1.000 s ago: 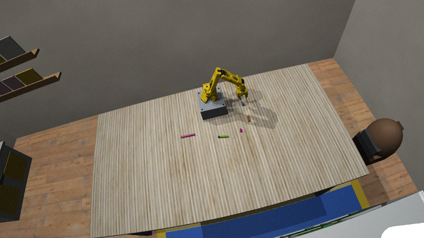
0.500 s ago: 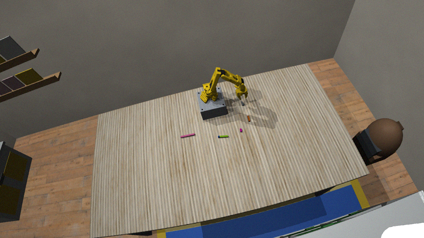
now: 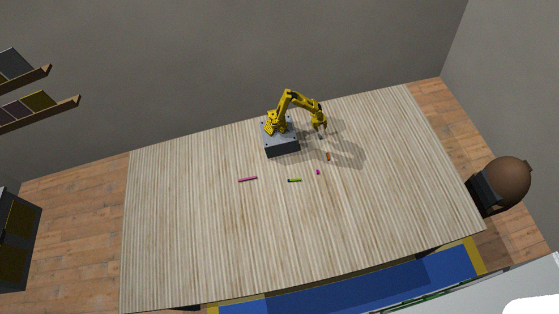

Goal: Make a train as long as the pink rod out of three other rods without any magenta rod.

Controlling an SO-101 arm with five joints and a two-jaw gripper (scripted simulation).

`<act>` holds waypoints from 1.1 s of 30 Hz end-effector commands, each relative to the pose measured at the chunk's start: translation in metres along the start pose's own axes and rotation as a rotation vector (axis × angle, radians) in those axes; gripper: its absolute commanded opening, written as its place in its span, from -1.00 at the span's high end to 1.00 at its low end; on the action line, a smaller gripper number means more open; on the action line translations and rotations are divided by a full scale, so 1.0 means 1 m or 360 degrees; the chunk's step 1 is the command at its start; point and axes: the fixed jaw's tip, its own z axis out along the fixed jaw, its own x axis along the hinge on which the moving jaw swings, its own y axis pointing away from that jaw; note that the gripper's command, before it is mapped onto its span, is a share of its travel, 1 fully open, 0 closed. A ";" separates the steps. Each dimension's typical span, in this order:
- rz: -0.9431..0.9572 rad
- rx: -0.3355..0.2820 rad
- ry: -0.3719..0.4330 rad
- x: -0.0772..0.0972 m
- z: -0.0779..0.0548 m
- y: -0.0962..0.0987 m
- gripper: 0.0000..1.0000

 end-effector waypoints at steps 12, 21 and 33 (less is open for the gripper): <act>-0.0030 -0.0017 -0.0006 -0.003 0.027 0.002 0.63; -0.0030 -0.0017 -0.0006 -0.003 0.040 0.003 0.63; -0.0030 -0.0017 -0.0006 -0.003 0.047 0.004 0.63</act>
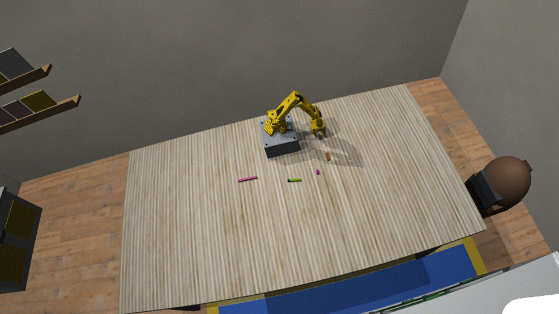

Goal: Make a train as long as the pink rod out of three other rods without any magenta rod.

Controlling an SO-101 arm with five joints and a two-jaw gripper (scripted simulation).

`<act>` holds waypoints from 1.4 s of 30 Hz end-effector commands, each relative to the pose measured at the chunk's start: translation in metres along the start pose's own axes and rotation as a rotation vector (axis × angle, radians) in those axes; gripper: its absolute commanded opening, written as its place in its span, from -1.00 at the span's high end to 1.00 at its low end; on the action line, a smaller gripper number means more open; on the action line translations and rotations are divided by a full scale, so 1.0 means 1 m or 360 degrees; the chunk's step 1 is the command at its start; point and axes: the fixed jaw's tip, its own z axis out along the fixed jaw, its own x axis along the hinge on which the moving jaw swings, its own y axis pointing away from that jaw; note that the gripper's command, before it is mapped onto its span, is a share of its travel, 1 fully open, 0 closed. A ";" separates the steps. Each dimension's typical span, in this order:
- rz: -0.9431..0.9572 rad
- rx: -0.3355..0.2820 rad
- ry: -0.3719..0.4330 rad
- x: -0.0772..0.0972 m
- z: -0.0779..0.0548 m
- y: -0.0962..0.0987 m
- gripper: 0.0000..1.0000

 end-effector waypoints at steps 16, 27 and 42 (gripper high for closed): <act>-0.0027 0.0023 0.0003 -0.001 0.005 -0.006 0.63; -0.0027 0.0023 0.0003 -0.001 0.005 -0.006 0.64; -0.0027 0.0023 0.0003 -0.001 0.005 -0.006 0.78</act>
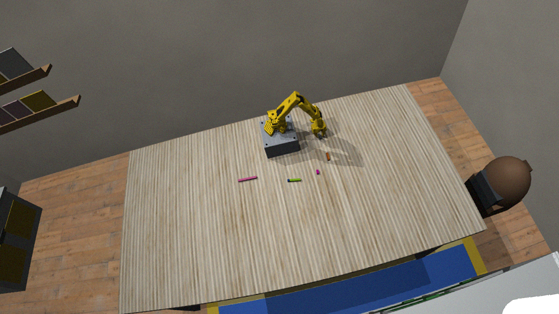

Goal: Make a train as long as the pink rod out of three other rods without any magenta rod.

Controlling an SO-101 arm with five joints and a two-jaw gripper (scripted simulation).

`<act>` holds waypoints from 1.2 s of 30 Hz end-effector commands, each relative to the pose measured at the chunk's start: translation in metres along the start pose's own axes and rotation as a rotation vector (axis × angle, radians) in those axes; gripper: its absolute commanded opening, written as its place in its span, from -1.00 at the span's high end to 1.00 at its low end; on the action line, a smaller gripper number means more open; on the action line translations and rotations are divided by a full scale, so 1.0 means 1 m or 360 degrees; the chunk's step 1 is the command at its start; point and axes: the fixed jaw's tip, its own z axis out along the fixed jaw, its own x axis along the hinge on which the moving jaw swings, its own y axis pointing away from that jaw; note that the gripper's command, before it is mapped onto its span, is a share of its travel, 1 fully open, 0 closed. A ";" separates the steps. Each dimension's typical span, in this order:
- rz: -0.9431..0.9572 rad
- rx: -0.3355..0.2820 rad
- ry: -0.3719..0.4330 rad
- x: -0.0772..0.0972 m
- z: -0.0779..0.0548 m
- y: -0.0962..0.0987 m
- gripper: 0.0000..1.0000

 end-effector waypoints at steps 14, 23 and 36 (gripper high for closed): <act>-0.0027 0.0018 0.0001 -0.001 0.001 -0.003 0.94; -0.0027 0.0018 0.0001 -0.001 0.001 -0.003 1.00; -0.0027 0.0018 0.0001 -0.001 0.001 -0.003 1.00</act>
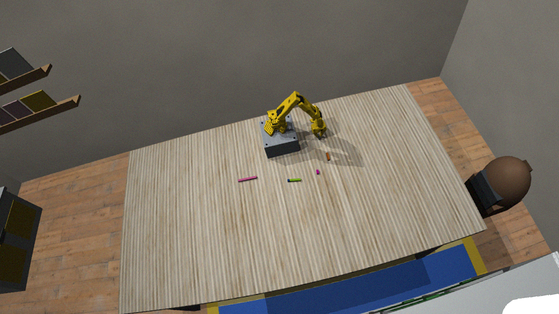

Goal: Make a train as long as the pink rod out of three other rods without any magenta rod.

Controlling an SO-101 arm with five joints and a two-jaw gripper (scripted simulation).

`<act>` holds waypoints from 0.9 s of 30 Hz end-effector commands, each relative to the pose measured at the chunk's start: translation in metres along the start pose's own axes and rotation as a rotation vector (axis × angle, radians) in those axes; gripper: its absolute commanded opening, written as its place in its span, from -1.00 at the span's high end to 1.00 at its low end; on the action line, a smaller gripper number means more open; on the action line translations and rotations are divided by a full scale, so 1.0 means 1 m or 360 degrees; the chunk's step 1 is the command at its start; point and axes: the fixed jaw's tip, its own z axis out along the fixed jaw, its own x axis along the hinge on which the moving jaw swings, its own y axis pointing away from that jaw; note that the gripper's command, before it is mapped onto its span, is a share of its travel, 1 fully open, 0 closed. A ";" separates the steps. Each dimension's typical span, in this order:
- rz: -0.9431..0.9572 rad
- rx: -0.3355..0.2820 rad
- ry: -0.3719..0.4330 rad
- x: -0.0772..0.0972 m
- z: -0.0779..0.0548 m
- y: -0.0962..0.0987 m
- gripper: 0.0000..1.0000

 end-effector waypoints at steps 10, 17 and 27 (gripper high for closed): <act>-0.0027 0.0018 0.0001 -0.001 0.001 -0.003 1.00; -0.0027 0.0018 0.0001 -0.001 -0.002 -0.004 1.00; -0.0027 0.0018 0.0001 -0.001 -0.017 -0.006 1.00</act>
